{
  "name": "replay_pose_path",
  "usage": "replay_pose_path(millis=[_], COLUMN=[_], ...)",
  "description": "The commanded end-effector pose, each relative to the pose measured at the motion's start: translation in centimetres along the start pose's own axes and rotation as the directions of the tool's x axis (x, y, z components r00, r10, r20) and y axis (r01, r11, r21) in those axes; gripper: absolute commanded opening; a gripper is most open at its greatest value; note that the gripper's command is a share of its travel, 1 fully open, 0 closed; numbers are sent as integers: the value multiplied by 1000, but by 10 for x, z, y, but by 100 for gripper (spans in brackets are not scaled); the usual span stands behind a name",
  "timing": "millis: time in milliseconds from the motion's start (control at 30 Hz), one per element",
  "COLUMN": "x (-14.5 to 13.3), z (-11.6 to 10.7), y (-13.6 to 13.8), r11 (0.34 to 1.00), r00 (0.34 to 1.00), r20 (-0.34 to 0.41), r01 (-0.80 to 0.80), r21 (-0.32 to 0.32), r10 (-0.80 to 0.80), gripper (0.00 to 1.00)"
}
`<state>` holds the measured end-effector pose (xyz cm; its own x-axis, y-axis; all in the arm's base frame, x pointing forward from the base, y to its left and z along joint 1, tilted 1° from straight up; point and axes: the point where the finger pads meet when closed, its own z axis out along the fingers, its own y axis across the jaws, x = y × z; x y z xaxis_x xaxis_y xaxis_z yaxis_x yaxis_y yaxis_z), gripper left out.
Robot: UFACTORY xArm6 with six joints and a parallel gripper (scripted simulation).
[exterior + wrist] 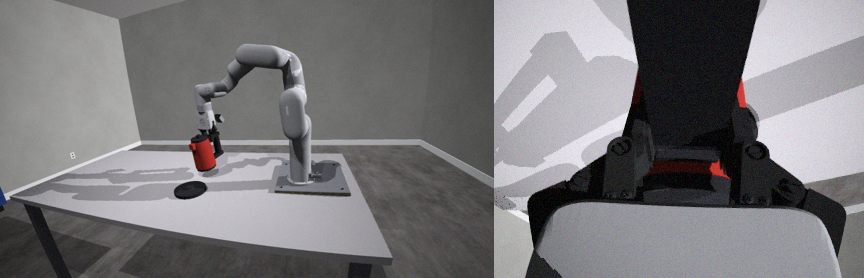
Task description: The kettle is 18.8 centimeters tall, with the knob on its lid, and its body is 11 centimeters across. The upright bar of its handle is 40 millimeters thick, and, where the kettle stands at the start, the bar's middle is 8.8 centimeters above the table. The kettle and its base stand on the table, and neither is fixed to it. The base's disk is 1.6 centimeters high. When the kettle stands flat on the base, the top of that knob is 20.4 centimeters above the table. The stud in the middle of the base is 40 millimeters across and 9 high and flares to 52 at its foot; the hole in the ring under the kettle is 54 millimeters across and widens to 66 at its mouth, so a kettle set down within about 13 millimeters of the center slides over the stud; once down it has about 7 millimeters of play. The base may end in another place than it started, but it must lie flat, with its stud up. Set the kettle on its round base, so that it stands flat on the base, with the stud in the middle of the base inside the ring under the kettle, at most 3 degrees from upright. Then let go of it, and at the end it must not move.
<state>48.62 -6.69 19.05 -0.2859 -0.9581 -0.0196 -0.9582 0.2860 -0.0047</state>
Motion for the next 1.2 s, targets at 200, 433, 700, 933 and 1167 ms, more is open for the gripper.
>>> replay_pose_path(millis=[200, 433, 700, 933, 1167], x=[-29, -53, -80, -95, -115], z=[-2, -2, -2, -2, -2], y=[9, 17, 26, 32, 38], r11=[1000, 1000, 1000, 1000, 1000], r00=[1000, 1000, 1000, 1000, 1000], r20=[0, 0, 0, 0, 0], r01=[0, 0, 0, 0, 0], r21=[6, 6, 6, 6, 6], r10=[0, 0, 0, 0, 0], gripper=[0, 0, 0, 0, 0])
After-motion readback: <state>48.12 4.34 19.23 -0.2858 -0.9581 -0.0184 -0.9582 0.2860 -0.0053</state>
